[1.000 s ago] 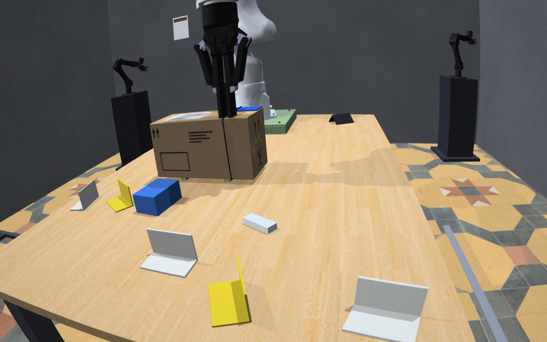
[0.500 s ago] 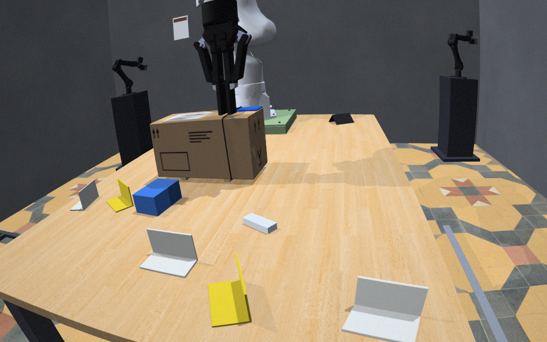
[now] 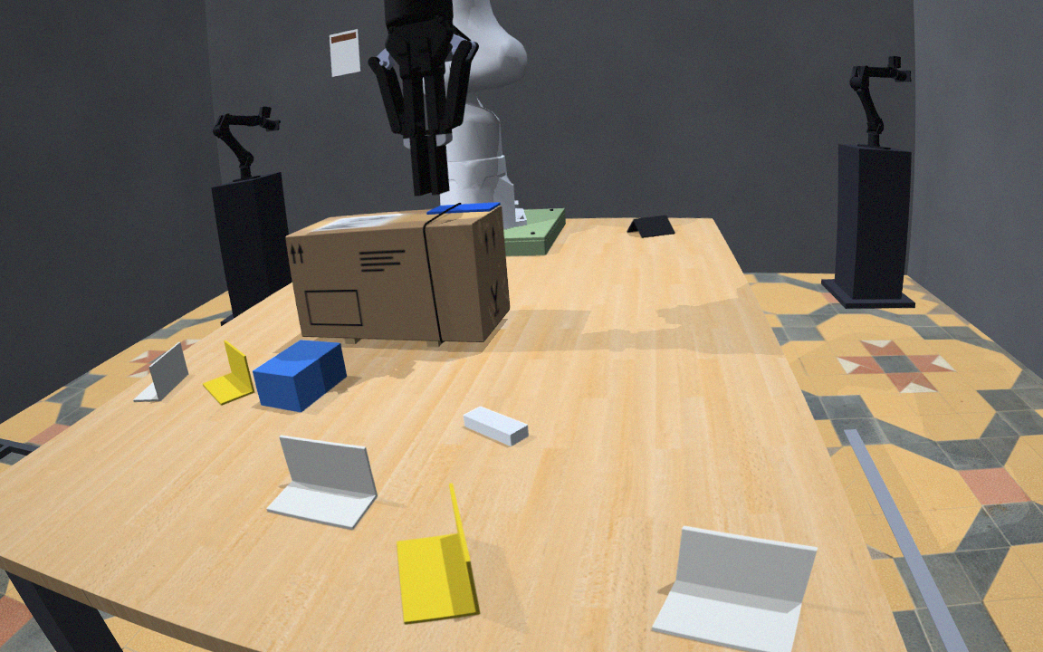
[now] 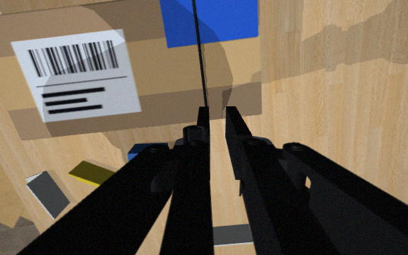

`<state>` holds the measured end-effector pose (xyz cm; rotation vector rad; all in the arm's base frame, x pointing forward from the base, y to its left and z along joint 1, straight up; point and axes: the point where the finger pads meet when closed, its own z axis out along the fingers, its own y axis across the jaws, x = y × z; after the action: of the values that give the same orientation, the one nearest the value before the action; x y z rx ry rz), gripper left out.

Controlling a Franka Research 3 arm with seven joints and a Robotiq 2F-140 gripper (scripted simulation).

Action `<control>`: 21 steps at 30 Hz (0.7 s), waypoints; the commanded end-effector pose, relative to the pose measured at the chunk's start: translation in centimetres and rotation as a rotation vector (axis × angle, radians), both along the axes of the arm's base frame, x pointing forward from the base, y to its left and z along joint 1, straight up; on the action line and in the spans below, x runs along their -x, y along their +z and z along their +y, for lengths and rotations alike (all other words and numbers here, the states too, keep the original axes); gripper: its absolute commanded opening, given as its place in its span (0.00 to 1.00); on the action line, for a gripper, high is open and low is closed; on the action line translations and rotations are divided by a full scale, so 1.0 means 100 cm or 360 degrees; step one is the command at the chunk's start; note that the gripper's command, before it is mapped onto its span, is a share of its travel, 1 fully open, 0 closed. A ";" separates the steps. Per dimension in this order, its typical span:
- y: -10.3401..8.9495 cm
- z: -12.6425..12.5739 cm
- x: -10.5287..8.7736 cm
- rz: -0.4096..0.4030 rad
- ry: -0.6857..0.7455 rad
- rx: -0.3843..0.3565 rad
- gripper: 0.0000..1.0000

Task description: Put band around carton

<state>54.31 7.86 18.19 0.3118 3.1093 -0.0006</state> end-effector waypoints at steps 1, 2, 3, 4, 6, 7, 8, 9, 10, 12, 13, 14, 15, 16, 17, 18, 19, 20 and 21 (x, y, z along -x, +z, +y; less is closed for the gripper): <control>0.009 0.000 0.004 0.0018 0.0013 -0.0001 0.18; 0.011 0.000 0.004 0.0018 0.0013 -0.0001 0.18; 0.013 0.000 0.004 0.0018 0.0013 -0.0001 0.18; 0.013 0.000 0.004 0.0018 0.0013 -0.0001 0.18; 0.016 0.000 0.004 0.0018 0.0013 -0.0001 0.18; 0.018 0.000 0.004 0.0018 0.0013 -0.0001 0.18; 0.021 0.000 0.004 0.0018 0.0013 -0.0001 0.18; 0.023 0.000 0.004 0.0018 0.0013 -0.0001 0.18; 0.025 0.000 0.004 0.0018 0.0013 -0.0001 0.18; 0.029 0.000 0.004 0.0018 0.0013 -0.0001 0.18; 0.031 0.000 0.004 0.0018 0.0013 -0.0001 0.18; 0.033 0.000 0.004 0.0018 0.0013 -0.0001 0.18; 0.035 0.000 0.004 0.0018 0.0013 -0.0001 0.18; 0.036 0.000 0.004 0.0018 0.0013 -0.0001 0.18; 0.037 0.000 0.004 0.0018 0.0013 -0.0001 0.18; 0.039 0.000 0.004 0.0018 0.0013 -0.0001 0.18; 0.040 0.000 0.004 0.0018 0.0013 -0.0001 0.18; 0.041 0.000 0.004 0.0018 0.0013 -0.0001 0.18; 0.041 0.000 0.004 0.0018 0.0013 -0.0001 0.18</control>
<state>54.25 7.96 22.10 0.3086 3.1105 -0.0007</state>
